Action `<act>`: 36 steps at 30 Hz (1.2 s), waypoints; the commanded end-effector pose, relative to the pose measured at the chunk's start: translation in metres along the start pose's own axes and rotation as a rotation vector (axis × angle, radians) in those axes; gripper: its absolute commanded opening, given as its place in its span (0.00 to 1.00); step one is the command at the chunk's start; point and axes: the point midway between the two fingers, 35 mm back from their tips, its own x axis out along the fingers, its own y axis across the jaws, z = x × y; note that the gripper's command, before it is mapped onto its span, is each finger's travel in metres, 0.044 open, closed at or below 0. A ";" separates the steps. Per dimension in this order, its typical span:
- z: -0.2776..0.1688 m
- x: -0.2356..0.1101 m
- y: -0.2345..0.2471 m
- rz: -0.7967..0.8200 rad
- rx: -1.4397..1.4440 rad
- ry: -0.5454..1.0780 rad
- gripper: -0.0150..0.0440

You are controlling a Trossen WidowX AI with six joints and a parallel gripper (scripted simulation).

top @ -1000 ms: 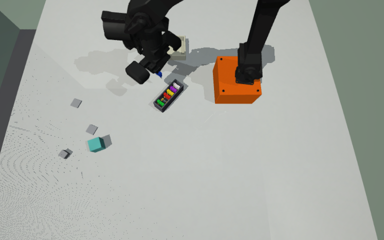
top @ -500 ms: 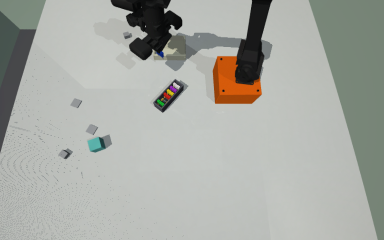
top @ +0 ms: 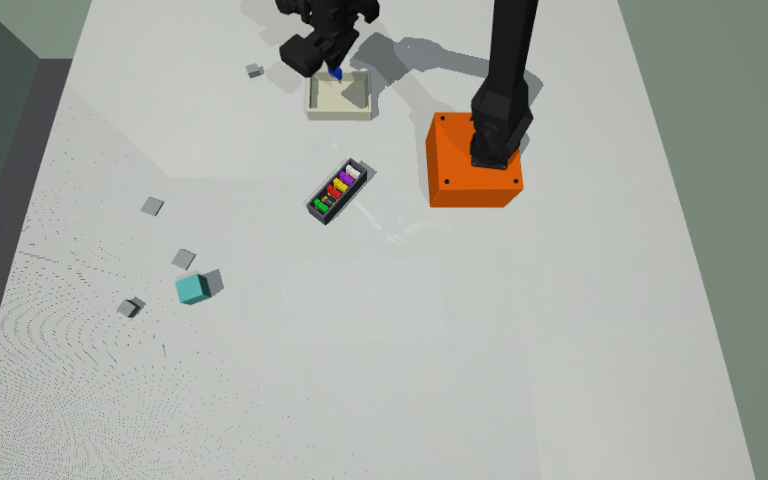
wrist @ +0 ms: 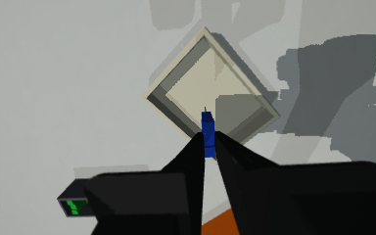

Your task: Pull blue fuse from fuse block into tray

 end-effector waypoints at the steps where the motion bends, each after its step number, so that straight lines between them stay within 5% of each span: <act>1: 0.001 0.004 -0.010 0.003 -0.007 0.015 0.25; 36: 0.002 0.040 -0.010 0.000 -0.008 0.006 0.30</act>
